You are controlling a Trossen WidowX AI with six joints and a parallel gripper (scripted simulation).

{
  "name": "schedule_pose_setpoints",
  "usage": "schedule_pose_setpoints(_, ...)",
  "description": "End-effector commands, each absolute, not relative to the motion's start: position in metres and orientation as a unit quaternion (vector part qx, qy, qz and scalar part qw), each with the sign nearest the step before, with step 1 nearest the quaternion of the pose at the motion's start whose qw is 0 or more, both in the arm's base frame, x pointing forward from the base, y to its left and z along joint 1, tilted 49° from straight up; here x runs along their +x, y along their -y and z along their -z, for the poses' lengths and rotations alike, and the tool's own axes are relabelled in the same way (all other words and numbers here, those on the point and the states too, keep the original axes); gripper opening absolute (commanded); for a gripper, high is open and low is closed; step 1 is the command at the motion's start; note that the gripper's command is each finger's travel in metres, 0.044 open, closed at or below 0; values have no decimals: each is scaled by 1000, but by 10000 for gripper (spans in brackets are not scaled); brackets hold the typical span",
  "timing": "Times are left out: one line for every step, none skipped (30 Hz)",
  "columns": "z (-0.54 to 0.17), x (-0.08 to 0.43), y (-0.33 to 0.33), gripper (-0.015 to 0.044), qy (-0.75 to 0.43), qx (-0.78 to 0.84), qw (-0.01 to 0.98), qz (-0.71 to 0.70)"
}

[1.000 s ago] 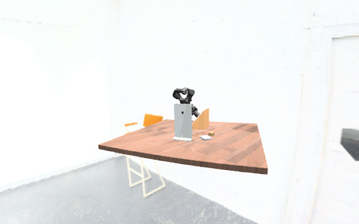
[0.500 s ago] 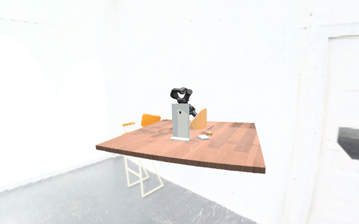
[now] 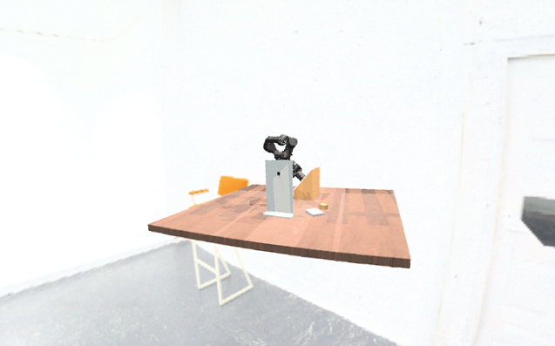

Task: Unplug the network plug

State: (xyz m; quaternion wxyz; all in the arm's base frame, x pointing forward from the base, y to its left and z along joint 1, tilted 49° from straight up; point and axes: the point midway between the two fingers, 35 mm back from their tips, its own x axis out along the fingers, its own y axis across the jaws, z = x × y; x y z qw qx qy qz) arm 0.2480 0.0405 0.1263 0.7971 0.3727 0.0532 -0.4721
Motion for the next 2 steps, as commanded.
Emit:
schedule_pose_setpoints(-127, 248, -40, 440, -51, 372, 798, 472)
schedule_pose_setpoints(-127, 248, -40, 440, -51, 372, 798, 472)
